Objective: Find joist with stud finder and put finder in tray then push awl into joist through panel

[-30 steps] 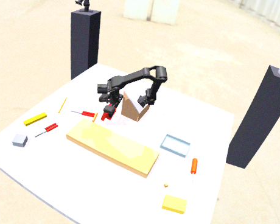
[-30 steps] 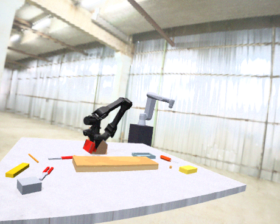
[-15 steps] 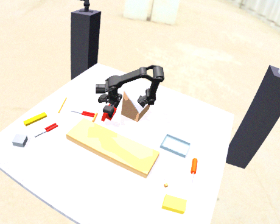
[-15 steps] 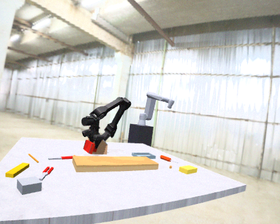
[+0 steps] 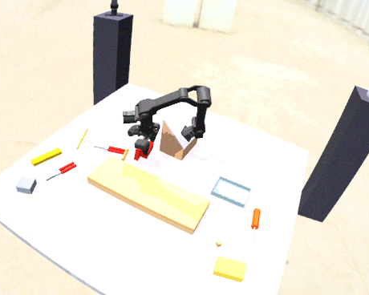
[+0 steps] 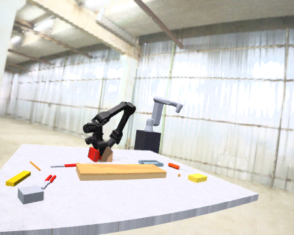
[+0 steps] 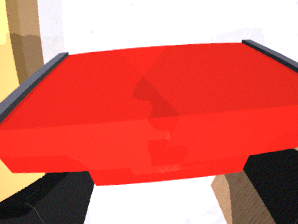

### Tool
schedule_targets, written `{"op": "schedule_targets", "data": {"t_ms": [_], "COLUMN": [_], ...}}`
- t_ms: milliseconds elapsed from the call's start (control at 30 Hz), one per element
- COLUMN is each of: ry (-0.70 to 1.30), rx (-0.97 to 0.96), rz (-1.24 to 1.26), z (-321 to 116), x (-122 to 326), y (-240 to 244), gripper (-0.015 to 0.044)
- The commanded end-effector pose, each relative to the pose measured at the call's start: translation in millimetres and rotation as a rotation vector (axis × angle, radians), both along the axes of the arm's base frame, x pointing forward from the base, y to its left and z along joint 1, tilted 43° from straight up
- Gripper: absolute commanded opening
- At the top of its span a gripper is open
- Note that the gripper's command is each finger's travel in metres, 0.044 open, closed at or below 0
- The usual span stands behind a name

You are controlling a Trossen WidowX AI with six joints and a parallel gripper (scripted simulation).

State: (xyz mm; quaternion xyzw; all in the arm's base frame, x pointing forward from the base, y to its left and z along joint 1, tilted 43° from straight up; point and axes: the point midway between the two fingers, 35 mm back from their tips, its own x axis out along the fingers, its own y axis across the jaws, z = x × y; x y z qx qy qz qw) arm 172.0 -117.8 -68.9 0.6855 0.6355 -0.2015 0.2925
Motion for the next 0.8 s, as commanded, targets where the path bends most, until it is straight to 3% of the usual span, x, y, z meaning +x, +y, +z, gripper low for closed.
{"op": "schedule_targets", "data": {"t_ms": [0, 767], "ry": [-0.013, -0.015], "rx": [0.011, 0.114], "rz": [-0.001, 0.016], "z": [0.4, -1.9], "x": [2.5, 2.6], "y": [-4.0, -5.1], "gripper": [0.0, 0.0]}}
